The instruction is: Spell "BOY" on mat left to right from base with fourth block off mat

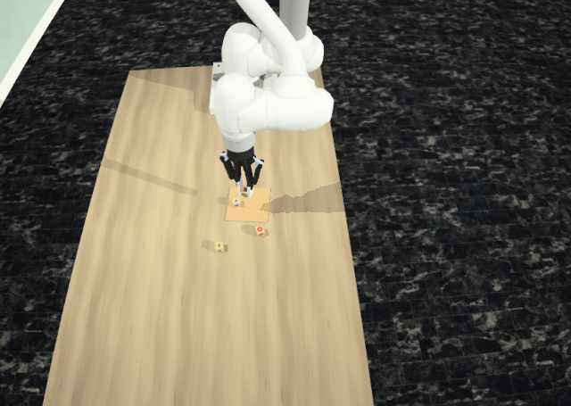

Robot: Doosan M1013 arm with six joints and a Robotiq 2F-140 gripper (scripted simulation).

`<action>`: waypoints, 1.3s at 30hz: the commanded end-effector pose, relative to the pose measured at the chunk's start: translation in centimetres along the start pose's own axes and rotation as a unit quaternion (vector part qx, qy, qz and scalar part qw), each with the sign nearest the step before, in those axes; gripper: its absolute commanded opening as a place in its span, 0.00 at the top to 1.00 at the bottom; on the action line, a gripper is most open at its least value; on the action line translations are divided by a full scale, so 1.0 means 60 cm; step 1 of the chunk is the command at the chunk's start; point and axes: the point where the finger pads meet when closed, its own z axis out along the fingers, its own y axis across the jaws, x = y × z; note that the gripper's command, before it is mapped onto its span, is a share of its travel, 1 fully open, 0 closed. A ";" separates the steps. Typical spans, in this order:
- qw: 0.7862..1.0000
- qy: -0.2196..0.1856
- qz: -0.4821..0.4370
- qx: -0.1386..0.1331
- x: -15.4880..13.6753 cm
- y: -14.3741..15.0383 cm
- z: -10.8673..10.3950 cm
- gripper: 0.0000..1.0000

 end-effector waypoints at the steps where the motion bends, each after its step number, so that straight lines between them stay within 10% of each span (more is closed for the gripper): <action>1: 0.998 0.002 -0.070 0.003 -0.029 -0.017 0.000 0.87; 39: 0.984 0.003 -0.178 0.003 -0.074 -0.043 0.053 0.87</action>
